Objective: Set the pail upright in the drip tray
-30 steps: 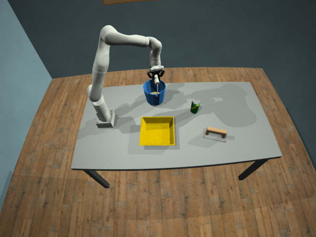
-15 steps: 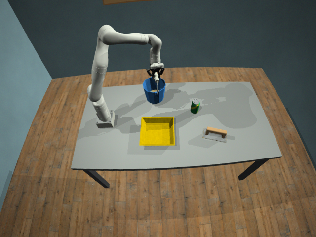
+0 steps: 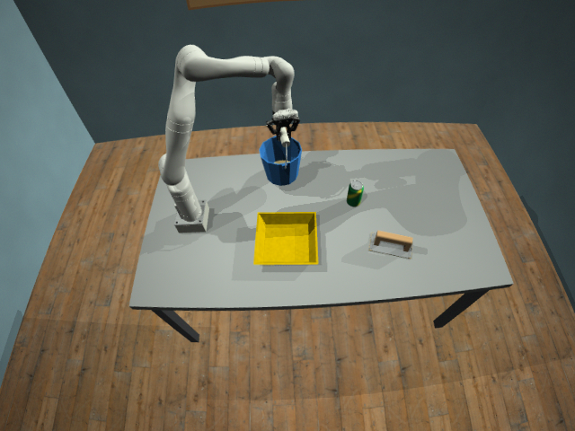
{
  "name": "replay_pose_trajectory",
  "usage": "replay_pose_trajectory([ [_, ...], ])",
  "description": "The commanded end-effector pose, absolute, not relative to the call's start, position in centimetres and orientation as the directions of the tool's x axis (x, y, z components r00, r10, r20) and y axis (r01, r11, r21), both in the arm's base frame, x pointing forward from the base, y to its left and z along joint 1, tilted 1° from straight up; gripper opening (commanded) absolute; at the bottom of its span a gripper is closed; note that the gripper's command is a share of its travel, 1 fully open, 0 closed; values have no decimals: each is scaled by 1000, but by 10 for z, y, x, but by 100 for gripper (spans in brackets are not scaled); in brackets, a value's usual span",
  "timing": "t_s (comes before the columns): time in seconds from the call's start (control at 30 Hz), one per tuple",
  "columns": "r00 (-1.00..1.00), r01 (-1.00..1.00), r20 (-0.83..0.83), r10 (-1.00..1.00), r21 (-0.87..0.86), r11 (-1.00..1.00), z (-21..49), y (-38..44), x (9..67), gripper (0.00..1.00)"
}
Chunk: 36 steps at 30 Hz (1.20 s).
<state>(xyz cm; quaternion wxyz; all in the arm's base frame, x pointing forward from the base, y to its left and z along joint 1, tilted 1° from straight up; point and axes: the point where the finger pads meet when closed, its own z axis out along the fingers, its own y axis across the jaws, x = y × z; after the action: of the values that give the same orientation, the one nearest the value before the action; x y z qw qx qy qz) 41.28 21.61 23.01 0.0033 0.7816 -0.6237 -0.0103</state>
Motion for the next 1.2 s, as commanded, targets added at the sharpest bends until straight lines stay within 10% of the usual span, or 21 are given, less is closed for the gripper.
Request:
replay_pose_trajectory([
  [0.0,222,-975,-14,-975,11,-222,236,217,414,10],
  [1.17,222,-975,-14,-975,11,-222,247,217,414,10],
])
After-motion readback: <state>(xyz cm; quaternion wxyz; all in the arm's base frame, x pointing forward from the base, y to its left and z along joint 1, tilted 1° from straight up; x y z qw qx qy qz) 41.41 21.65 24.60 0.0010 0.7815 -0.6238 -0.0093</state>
